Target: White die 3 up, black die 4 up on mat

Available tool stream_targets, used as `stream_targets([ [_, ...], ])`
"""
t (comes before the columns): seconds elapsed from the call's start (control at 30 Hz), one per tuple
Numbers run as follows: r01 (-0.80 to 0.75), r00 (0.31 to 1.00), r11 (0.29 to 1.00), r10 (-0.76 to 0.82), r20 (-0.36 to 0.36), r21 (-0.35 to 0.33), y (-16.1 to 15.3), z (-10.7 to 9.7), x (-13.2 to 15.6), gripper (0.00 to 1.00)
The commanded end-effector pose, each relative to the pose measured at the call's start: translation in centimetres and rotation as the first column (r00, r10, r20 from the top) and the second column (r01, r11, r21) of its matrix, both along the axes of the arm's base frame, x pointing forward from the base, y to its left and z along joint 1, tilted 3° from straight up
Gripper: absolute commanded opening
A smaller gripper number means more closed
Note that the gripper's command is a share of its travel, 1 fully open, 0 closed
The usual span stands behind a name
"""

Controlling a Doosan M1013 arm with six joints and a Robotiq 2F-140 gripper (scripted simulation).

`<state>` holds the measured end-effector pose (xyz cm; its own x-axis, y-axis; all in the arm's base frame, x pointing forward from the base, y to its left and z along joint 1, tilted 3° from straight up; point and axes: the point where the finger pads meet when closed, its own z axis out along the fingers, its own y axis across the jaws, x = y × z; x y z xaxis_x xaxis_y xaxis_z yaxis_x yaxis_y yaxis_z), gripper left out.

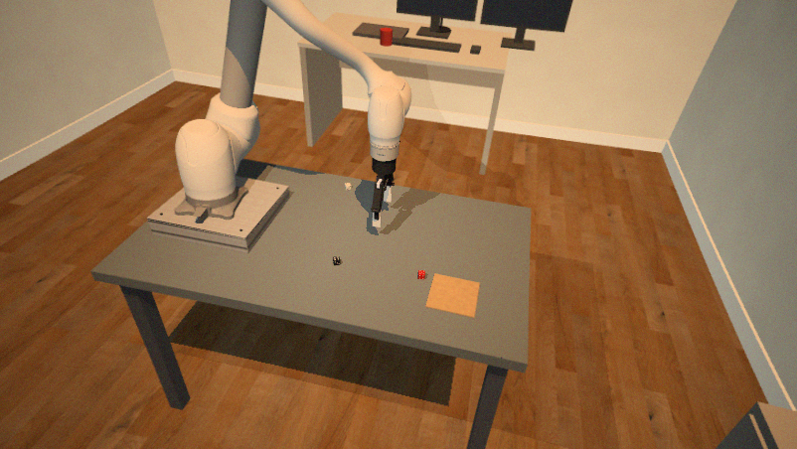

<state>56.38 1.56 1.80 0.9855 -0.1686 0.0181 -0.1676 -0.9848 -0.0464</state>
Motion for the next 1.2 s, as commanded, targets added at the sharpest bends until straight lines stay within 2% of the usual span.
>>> stream_targets([
  [0.0, 0.003, 1.000, 1.000, -0.003, -0.001, -0.003, 2.9, 0.0, -2.0, 1.00],
  [0.23, 0.003, 1.000, 1.000, -0.003, -0.001, -0.003, 7.7, 0.1, -5.1, 1.00],
  [0.3, 0.003, 1.000, 1.000, -0.003, -0.001, -0.003, 7.7, 0.1, -5.1, 1.00],
  [0.73, 0.003, 1.000, 1.000, -0.003, -0.001, -0.003, 14.9, 0.3, -9.7, 1.00],
  [1.17, 0.003, 1.000, 1.000, -0.003, -0.001, -0.003, 18.8, 0.4, -12.2, 1.00],
])
